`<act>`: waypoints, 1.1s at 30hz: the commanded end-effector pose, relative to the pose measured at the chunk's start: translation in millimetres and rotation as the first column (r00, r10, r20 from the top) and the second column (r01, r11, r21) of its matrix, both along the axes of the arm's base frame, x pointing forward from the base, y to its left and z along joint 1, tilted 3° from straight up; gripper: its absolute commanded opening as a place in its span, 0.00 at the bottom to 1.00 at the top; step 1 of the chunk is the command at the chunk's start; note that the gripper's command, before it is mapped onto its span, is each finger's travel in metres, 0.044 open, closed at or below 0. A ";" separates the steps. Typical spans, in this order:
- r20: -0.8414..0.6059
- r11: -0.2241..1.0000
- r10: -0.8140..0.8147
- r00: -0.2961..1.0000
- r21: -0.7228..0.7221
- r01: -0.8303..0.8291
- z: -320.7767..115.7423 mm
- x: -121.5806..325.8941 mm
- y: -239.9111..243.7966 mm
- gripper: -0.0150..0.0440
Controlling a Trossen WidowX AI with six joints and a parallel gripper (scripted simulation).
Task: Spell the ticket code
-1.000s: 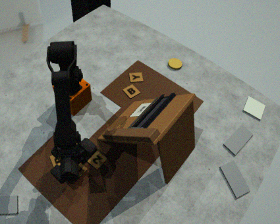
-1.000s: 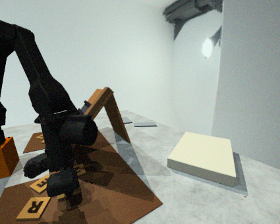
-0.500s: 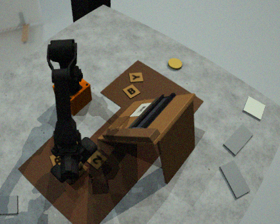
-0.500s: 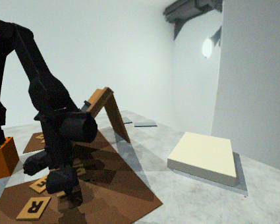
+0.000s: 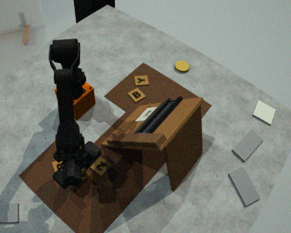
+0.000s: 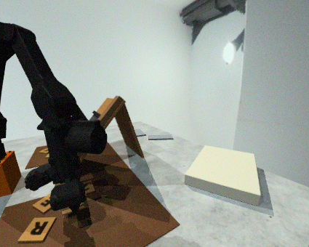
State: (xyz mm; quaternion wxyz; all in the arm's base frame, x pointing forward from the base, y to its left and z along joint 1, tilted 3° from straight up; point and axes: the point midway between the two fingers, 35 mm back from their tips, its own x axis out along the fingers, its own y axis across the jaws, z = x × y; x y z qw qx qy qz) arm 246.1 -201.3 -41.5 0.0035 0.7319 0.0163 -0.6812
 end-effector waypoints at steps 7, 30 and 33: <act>-0.001 1.000 -0.006 1.000 -0.005 0.006 5.8 -0.4 0.0 0.25; 0.002 1.000 0.005 1.000 -0.002 -0.005 12.6 -0.2 1.4 0.25; 0.011 0.999 0.031 0.999 -0.013 -0.031 15.0 3.2 1.2 0.25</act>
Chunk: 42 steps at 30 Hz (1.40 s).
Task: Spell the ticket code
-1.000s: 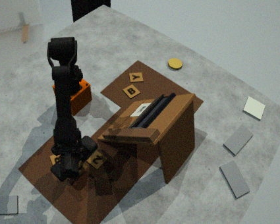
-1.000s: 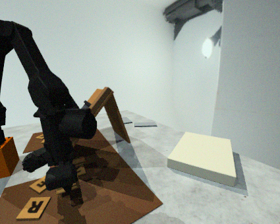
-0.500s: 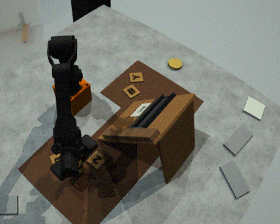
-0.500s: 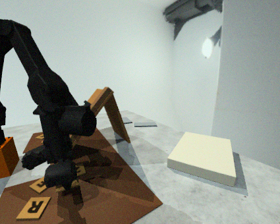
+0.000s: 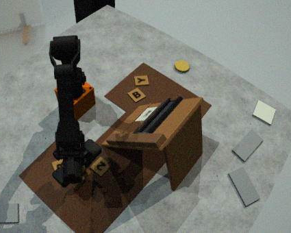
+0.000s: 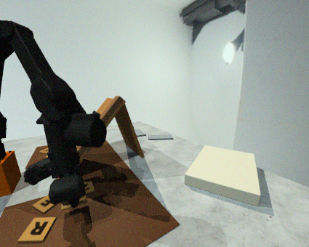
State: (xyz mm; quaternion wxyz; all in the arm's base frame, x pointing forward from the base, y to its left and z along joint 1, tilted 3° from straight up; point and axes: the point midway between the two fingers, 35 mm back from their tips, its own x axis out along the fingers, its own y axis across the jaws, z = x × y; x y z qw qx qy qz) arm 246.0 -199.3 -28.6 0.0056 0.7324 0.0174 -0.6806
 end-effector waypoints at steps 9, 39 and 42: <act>0.048 0.986 0.157 0.986 -0.072 -0.153 14.4 20.4 -1.0 0.25; 0.097 0.809 0.547 0.832 -0.315 -0.495 67.0 78.8 9.1 0.25; 0.095 0.782 0.581 0.808 -0.341 -0.522 73.2 84.5 11.2 0.25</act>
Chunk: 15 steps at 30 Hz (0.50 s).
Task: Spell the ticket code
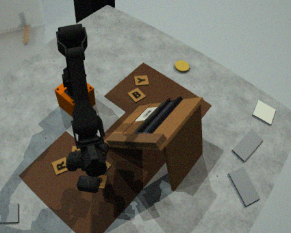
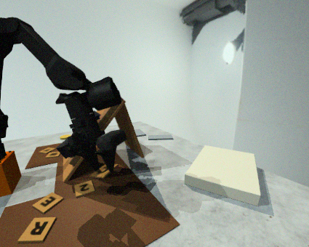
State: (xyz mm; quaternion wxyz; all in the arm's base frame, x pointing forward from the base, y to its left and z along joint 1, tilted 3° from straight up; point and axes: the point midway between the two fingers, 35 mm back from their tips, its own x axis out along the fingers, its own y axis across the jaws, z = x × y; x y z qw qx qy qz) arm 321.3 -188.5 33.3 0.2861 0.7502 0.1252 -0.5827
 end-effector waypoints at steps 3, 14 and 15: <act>0.037 0.994 0.089 0.995 -0.067 -0.086 17.5 14.7 2.5 0.25; 0.069 0.965 0.223 0.972 -0.157 -0.210 40.0 33.4 11.6 0.25; 0.072 0.961 0.235 0.969 -0.166 -0.220 42.1 35.0 12.5 0.25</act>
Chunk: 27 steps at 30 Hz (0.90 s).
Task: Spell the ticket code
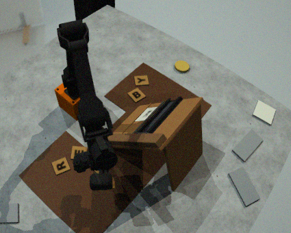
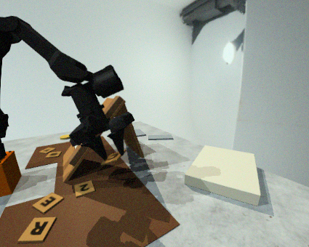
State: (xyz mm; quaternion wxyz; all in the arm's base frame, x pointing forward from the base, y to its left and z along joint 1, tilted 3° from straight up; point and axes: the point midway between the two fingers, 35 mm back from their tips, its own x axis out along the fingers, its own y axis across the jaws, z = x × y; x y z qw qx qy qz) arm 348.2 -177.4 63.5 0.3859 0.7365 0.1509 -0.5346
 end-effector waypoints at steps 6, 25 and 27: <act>0.046 0.990 0.116 0.992 -0.091 -0.112 24.9 17.6 7.3 0.25; 0.091 0.916 0.336 0.937 -0.264 -0.303 68.8 44.9 30.2 0.25; 0.093 0.904 0.358 0.929 -0.283 -0.320 73.6 47.5 32.9 0.25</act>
